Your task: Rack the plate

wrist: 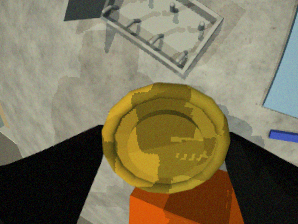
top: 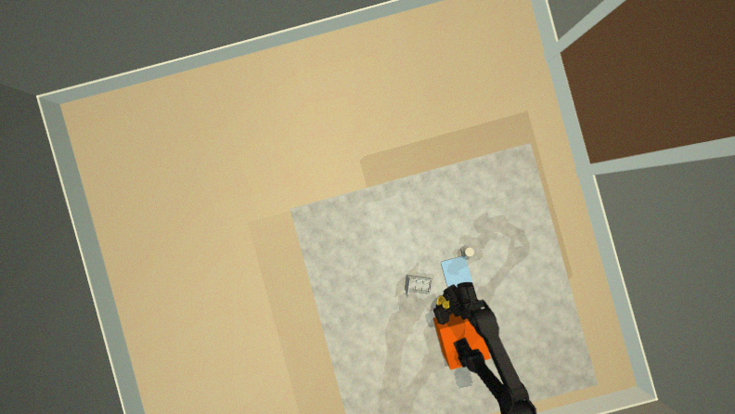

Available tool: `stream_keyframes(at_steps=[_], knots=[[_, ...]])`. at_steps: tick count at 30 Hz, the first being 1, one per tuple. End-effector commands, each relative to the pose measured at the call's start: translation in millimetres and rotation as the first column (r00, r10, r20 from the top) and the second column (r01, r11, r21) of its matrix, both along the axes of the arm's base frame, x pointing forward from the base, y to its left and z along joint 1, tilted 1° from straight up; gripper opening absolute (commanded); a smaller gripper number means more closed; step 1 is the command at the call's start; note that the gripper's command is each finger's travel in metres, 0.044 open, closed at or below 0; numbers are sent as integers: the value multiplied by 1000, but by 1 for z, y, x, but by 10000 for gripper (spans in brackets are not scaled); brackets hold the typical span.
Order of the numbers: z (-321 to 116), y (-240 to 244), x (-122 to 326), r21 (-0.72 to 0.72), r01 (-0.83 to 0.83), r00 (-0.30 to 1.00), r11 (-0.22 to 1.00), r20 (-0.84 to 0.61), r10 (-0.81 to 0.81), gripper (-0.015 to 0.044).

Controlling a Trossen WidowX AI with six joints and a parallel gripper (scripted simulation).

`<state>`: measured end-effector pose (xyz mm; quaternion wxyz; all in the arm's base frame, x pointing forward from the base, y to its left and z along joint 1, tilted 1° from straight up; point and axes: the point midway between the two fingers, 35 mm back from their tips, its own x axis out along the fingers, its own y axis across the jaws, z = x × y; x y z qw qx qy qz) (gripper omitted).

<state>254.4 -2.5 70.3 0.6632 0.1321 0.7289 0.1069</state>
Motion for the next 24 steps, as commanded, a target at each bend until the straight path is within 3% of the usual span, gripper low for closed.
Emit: stream_keyframes(at_steps=[1, 24], knots=[[-10, 2, -3, 77, -73, 997, 994, 11, 72, 0], [-41, 7, -4, 366, -436, 877, 822, 377, 297, 0]])
